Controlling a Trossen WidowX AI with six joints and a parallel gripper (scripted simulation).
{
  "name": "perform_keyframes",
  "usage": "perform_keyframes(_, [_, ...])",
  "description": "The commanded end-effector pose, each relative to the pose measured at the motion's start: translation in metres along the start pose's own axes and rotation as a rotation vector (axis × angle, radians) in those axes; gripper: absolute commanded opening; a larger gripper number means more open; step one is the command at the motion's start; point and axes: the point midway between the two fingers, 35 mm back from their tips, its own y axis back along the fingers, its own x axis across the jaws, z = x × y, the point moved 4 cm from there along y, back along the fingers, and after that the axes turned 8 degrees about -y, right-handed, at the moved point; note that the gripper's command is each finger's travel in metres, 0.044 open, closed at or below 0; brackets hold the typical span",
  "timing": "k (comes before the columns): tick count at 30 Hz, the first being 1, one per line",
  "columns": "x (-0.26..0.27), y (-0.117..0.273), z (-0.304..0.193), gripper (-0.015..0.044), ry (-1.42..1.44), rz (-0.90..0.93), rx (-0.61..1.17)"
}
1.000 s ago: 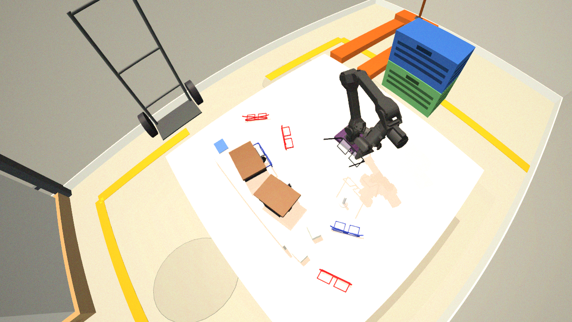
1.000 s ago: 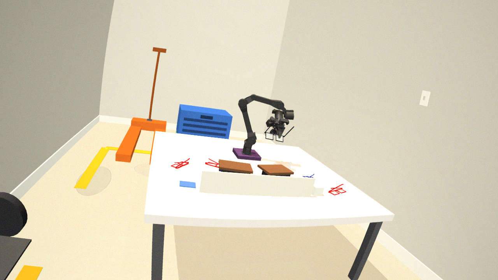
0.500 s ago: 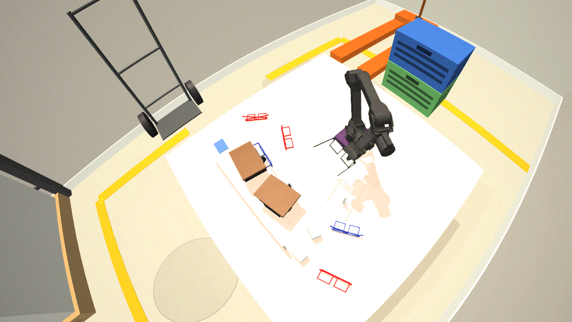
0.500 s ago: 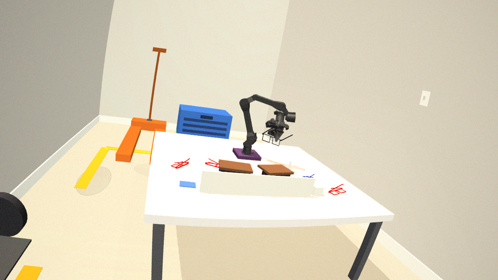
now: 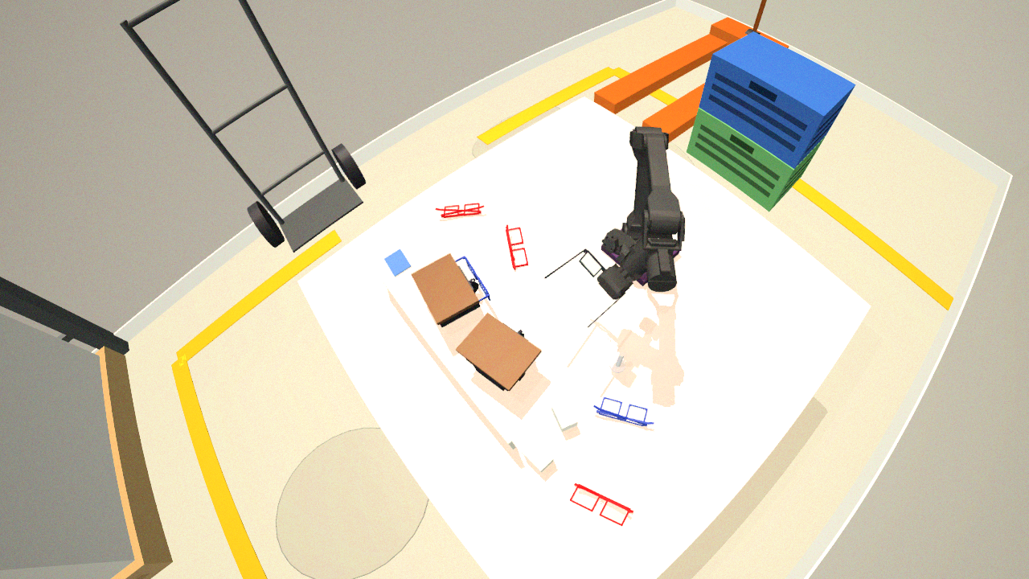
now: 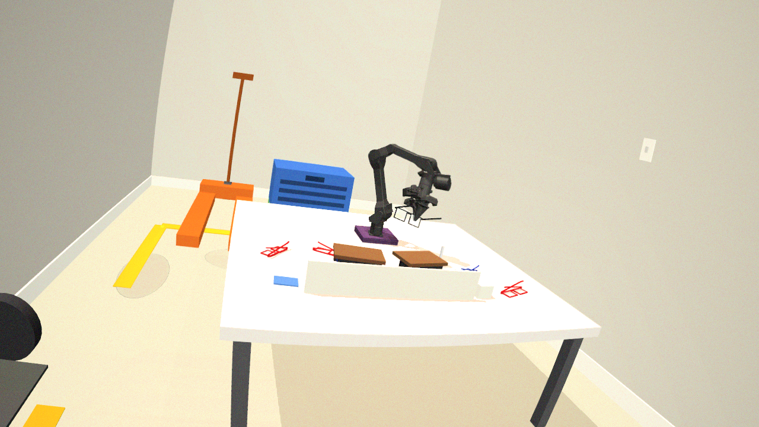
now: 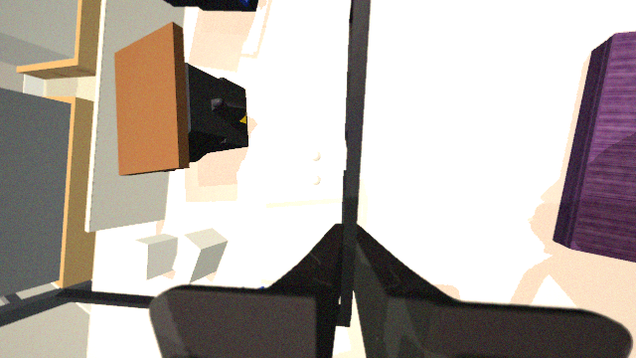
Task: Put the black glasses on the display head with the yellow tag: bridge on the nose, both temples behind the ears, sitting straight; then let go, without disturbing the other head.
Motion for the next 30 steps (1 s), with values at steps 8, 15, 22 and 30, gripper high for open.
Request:
perform_keyframes(8, [0.016,-0.021,0.017,0.0000,0.057,-0.134,0.009])
perform_keyframes(15, [0.024,-0.034,0.030,0.0000,0.084,-0.206,0.036])
perform_keyframes(22, [0.031,-0.046,0.044,0.0000,0.106,-0.266,0.077])
perform_keyframes(30, [0.038,-0.059,0.063,0.0000,0.125,-0.319,0.138])
